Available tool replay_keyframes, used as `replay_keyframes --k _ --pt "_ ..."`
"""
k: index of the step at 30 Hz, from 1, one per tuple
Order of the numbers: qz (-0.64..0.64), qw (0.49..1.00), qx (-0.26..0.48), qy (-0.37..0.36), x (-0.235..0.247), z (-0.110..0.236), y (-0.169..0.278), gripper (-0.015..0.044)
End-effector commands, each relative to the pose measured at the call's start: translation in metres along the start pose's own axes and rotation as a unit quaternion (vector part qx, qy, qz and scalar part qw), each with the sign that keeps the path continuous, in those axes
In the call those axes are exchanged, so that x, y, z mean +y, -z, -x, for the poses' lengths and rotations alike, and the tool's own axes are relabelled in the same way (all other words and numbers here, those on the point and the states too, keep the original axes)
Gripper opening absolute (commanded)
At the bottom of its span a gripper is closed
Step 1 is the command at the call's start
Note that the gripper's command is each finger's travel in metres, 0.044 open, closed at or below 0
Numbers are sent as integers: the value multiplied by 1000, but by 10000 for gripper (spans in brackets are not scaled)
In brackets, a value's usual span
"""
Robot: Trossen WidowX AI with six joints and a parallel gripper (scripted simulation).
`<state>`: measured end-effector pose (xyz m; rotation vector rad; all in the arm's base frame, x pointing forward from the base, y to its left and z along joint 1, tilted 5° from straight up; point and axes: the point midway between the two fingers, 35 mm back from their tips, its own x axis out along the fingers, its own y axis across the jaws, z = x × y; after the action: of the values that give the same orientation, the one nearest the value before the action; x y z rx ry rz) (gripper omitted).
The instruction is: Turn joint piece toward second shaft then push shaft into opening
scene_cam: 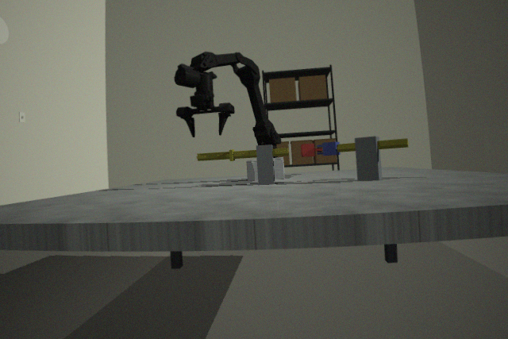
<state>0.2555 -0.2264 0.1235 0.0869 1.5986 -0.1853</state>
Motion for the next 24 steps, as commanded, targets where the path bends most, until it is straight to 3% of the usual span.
replay_keyframes --k 1,13,24 --pt "18 1000 5 4 -4 -1 1 440" --pt "-143 990 12 6 -5 -15 -1 440" --pt "-325 945 20 11 -6 -33 -1 440"
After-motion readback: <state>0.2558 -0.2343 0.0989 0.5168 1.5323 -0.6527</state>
